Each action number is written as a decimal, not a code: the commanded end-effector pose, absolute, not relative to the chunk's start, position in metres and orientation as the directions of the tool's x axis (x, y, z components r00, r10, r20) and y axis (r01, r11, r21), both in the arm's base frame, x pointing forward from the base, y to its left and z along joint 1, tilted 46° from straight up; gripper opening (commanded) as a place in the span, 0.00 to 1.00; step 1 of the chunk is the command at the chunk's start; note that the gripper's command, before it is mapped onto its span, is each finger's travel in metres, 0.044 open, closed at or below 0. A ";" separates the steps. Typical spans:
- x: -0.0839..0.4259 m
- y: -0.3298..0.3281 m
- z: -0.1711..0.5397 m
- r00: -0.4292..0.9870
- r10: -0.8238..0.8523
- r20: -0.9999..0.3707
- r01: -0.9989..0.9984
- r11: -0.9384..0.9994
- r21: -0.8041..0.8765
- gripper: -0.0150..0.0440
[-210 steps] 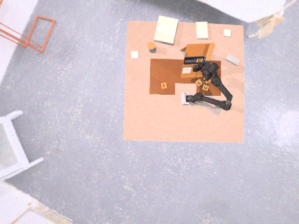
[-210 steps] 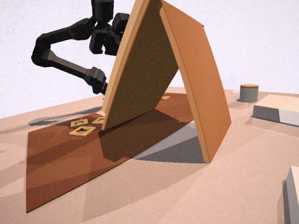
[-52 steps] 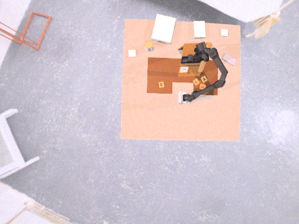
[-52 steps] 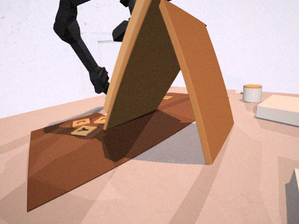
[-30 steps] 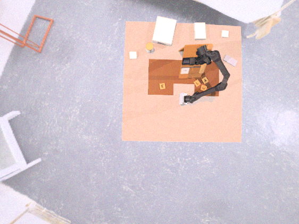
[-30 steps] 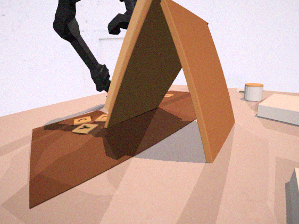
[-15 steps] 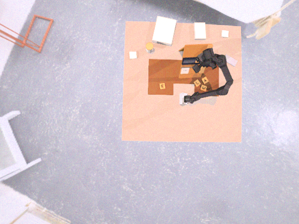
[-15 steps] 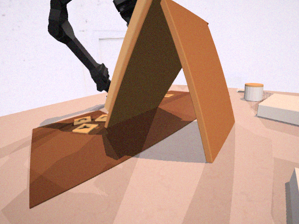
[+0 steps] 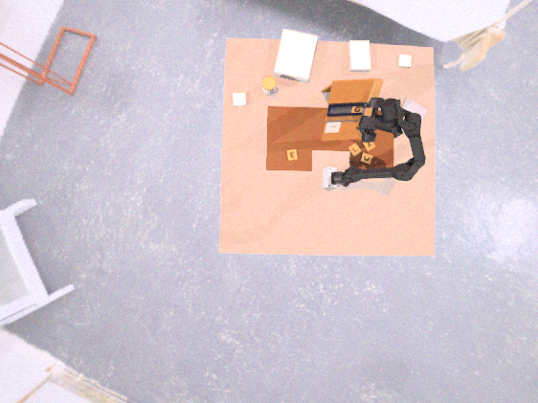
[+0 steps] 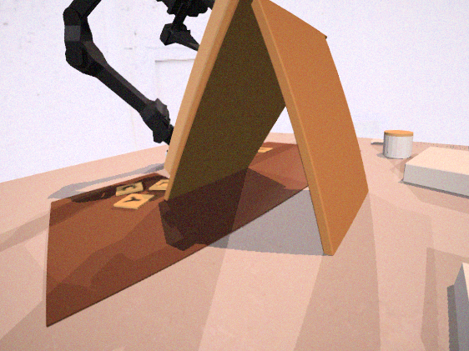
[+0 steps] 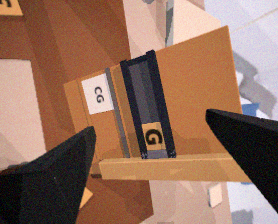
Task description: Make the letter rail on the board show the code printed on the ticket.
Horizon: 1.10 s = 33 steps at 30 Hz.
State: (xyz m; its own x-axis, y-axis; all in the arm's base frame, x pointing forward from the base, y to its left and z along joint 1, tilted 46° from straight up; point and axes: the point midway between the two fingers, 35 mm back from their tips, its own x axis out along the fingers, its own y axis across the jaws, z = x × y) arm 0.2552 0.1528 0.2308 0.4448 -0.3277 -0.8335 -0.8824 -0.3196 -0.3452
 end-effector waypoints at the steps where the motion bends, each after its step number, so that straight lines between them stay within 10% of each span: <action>1: 0.238 0.162 0.242 0.459 -0.251 -0.852 -0.792 -0.550 -0.264 1.00; 17: 0.239 0.160 0.241 0.458 -0.255 -0.851 -0.795 -0.546 -0.264 0.96; 20: 0.247 0.121 0.239 0.447 -0.313 -0.838 -0.835 -0.482 -0.266 0.83; 33: 0.197 -0.073 0.209 0.233 -0.618 -0.751 -0.967 -0.063 -0.247 0.83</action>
State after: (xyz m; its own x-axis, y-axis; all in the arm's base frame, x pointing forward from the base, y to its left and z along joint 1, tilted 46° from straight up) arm 0.2216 -0.0359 0.2205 0.3073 -0.5537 -0.7740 -0.9514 -0.1606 -0.2628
